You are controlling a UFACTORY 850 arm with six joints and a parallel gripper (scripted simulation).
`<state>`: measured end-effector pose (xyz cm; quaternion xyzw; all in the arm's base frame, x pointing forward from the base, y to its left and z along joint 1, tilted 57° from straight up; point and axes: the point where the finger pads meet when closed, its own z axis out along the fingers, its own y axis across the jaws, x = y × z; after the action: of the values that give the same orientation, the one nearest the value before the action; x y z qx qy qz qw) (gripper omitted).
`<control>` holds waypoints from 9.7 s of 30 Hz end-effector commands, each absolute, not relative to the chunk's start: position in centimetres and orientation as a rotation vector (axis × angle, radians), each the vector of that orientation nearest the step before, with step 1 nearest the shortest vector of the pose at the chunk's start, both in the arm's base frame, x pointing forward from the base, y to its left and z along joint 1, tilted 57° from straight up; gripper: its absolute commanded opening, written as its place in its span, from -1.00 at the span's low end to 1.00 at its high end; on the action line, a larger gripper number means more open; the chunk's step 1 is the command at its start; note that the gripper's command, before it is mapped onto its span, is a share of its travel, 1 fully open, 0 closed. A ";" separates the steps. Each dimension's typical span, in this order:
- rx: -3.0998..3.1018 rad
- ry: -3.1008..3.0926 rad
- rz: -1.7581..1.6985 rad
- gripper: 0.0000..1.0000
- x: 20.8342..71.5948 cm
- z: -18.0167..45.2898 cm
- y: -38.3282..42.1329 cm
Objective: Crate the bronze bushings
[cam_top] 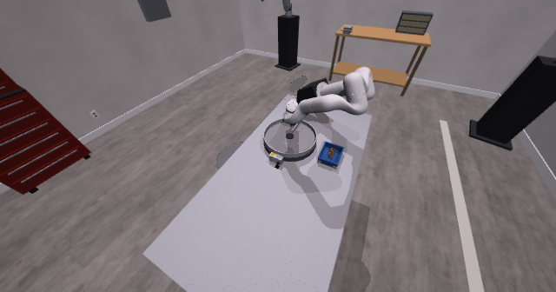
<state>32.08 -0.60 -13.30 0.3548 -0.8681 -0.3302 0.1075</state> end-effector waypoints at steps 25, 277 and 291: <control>1.044 -2.556 -0.972 -0.79 32.4 -14.3 0.9; 1.044 -2.556 -0.972 -1.00 48.3 21.9 23.8; 1.044 -2.556 -0.972 -1.00 48.6 20.6 25.6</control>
<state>48.47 25.34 20.80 0.3547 -0.8681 -0.3300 0.1077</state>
